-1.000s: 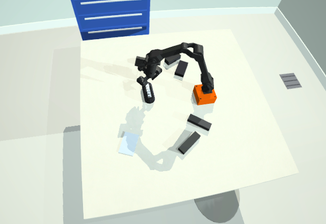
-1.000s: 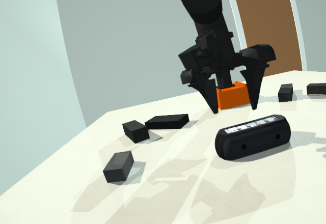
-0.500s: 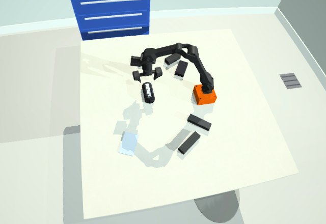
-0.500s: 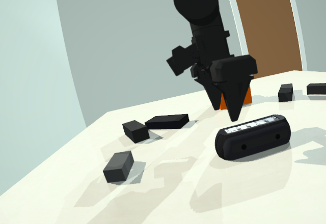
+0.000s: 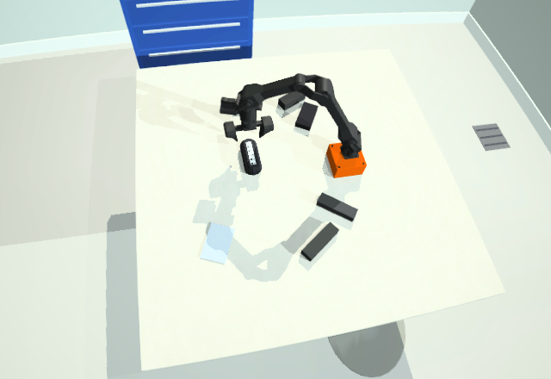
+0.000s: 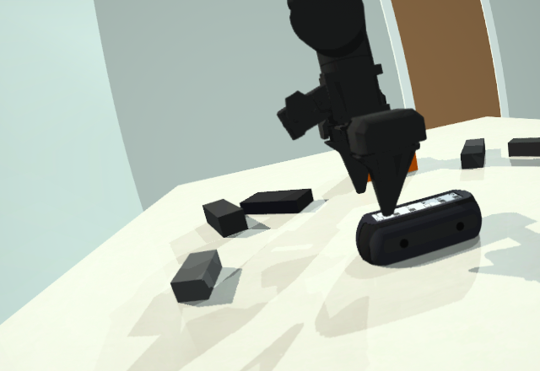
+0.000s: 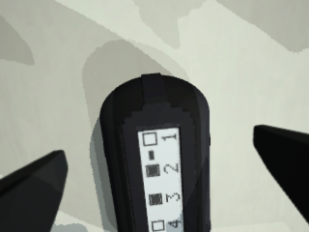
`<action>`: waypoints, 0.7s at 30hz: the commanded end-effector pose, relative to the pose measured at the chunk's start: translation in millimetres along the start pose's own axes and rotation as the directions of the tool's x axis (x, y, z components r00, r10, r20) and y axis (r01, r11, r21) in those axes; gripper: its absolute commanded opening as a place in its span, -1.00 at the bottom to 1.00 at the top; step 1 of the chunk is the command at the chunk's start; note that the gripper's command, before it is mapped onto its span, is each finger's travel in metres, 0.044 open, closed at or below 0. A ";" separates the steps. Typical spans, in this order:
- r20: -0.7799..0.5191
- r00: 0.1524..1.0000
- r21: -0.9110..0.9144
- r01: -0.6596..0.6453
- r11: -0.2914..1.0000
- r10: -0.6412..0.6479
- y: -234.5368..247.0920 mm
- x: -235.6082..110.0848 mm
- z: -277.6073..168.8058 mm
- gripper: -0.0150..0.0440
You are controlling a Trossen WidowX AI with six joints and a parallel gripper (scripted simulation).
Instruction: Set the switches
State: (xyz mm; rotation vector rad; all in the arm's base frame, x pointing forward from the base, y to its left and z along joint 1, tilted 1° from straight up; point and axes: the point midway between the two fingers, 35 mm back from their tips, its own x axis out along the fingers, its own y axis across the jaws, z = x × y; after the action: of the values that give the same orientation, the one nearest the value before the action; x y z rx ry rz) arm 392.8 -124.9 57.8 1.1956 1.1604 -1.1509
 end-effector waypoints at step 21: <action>-0.003 1.000 0.019 0.001 1.000 -0.001 -0.4 39.4 0.7 1.00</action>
State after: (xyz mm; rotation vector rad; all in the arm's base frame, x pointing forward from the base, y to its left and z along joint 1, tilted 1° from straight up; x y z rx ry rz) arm 394.8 -126.7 23.9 1.2050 1.1563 -1.1612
